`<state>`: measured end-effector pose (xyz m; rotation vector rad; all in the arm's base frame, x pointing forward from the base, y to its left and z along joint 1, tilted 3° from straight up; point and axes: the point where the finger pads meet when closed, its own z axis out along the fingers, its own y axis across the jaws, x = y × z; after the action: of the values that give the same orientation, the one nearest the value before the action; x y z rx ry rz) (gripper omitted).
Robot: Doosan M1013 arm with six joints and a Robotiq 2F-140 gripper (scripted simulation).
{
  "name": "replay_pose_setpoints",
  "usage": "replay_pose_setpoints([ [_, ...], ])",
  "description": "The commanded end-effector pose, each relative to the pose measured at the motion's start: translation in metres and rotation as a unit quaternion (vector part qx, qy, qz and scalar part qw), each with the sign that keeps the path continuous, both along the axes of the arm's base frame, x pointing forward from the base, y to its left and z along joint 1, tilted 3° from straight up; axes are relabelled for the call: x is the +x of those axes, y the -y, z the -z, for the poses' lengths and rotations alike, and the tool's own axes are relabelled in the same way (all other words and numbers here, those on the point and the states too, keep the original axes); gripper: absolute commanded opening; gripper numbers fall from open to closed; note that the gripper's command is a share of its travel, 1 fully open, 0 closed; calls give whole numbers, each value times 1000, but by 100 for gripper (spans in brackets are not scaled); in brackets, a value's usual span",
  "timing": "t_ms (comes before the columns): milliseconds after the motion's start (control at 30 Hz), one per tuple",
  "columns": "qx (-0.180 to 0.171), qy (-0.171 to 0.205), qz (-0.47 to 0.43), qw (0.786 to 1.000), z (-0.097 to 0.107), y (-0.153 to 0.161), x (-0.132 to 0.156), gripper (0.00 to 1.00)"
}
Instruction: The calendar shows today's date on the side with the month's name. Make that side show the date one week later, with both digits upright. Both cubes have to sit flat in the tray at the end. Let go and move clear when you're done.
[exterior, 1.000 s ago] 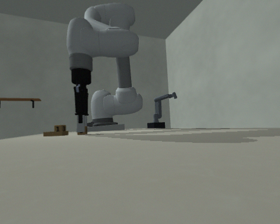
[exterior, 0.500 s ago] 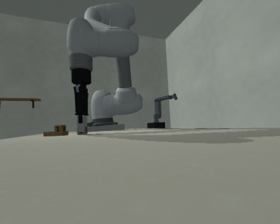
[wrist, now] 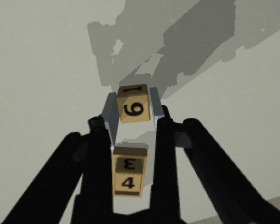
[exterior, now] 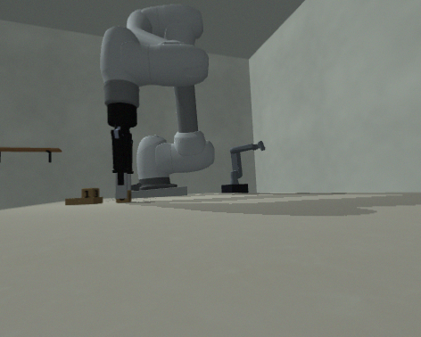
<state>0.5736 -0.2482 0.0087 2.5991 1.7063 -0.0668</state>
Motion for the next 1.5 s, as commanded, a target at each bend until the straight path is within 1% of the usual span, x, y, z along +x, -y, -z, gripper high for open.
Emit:
replay_pose_setpoints([
  [0,0,0,0,1000,0,0,0,32],
  [33,0,0,0,1000,0,0,0,34],
  [167,0,0,0,1000,0,0,0,34],
  [200,0,0,0,1000,0,0,0,36],
  [533,0,0,0,1000,0,0,0,36],
  [733,0,0,0,1000,-5,0,0,36],
  [900,0,0,0,1000,-22,-1,0,36],
  [1167,0,0,0,1000,-64,-3,1,36],
  [1233,0,0,0,1000,-64,-3,1,36],
  [1367,0,0,0,1000,-81,-4,2,36],
  [1467,0,0,0,1000,-88,-4,2,36],
])
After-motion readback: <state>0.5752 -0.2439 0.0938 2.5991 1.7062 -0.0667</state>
